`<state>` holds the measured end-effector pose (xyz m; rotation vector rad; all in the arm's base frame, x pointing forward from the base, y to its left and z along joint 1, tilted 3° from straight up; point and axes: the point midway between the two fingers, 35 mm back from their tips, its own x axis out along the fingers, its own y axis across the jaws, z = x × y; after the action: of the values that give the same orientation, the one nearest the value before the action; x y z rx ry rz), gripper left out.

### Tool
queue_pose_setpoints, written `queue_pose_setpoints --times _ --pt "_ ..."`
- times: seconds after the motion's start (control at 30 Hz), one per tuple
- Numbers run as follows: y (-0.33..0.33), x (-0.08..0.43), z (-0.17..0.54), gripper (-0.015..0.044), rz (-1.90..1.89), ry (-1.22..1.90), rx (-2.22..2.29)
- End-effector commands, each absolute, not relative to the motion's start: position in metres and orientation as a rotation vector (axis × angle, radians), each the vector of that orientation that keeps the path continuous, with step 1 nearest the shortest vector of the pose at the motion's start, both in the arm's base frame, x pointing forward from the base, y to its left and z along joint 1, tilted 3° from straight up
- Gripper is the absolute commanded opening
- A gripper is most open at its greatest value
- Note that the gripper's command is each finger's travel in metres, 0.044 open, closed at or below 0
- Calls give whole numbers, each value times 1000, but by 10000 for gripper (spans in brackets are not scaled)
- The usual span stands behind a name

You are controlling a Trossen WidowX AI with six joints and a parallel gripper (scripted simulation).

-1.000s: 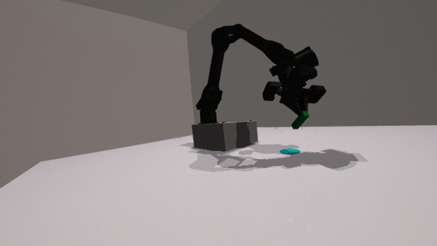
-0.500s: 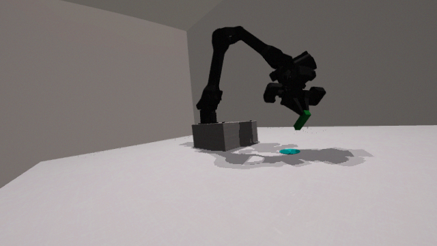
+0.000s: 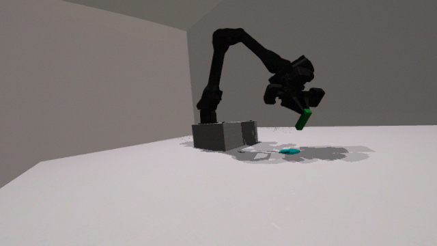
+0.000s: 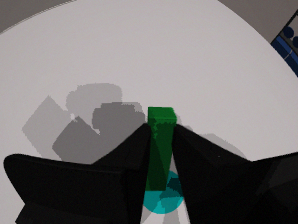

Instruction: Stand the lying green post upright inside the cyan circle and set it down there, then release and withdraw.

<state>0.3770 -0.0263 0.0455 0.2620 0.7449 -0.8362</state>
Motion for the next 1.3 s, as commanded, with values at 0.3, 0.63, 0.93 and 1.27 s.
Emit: queue_pose_setpoints --times 0.3,0.63,0.93,1.27 --pt "-23 374 47 23 -853 655 228" --pt "-20 371 49 23 -863 586 205" --pt "-17 368 51 23 -873 524 188" --pt "-15 363 54 23 -887 456 169"
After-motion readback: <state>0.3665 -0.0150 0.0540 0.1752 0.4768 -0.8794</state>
